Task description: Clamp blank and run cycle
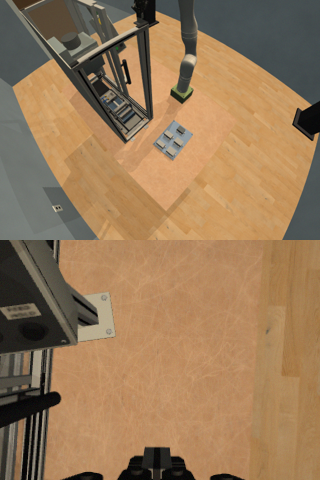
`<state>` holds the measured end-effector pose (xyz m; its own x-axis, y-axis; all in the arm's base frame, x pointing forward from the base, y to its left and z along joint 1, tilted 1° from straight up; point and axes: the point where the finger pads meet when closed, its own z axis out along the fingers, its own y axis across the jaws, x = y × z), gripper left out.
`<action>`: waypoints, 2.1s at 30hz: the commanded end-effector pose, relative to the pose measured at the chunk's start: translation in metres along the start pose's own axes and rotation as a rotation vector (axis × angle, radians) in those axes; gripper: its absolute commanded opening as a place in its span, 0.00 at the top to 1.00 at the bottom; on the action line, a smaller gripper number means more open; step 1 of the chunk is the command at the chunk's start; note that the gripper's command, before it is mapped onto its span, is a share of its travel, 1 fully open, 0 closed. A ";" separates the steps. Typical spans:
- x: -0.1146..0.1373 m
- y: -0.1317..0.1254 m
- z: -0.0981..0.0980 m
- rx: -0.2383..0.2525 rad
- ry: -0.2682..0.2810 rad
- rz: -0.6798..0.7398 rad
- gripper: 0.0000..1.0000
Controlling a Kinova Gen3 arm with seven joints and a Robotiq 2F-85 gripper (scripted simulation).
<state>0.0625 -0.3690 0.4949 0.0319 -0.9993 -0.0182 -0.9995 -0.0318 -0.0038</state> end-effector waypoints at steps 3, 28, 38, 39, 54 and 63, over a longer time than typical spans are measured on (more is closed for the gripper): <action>-0.024 -0.005 -0.001 -0.001 0.005 0.000 0.90; -0.116 -0.027 0.000 -0.002 0.008 0.001 0.90; -0.150 -0.036 0.000 0.000 0.007 0.000 0.90; -0.161 -0.038 0.000 -0.001 0.007 0.000 0.90; -0.192 -0.045 0.000 -0.003 0.011 0.000 0.90; -0.227 -0.053 0.000 -0.002 0.007 0.001 0.90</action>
<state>0.1092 -0.1462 0.4982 0.0330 -0.9994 -0.0117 -0.9995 -0.0330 0.0005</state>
